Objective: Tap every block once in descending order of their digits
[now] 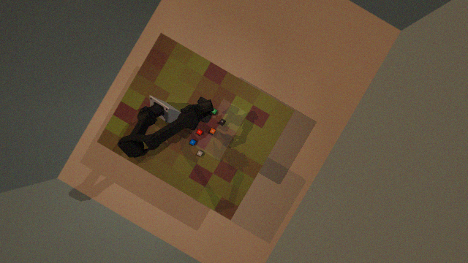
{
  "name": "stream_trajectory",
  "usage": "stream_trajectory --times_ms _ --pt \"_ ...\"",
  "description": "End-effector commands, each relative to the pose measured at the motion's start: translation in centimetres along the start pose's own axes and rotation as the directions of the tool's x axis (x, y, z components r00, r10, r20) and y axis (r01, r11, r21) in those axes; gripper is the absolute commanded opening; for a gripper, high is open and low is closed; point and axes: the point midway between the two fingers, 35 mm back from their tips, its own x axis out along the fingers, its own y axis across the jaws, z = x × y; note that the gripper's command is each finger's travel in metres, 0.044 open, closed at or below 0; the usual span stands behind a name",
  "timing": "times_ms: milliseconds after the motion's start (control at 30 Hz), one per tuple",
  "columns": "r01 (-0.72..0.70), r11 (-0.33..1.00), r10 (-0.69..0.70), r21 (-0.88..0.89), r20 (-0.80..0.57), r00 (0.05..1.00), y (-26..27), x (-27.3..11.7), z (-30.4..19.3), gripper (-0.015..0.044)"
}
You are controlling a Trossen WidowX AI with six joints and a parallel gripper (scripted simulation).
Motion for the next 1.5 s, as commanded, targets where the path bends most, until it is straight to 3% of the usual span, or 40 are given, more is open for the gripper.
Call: stream_trajectory --times_ms 0,200,867,1100,1467 --pt "-0.010 1.000 0.010 0.009 0.007 1.000 2.7 -0.4 2.2 0.0400" --pt "-0.012 1.000 0.012 0.011 0.009 1.000 6.6 -0.2 4.6 0.0400" --pt "-0.012 1.000 0.012 0.011 0.009 1.000 6.6 -0.2 4.6 0.0400" --pt "-0.010 1.000 0.010 0.014 0.011 1.000 3.7 -0.3 11.5 0.0400" --pt "-0.009 1.000 0.009 0.014 0.011 1.000 3.6 -0.3 11.7 0.0400"
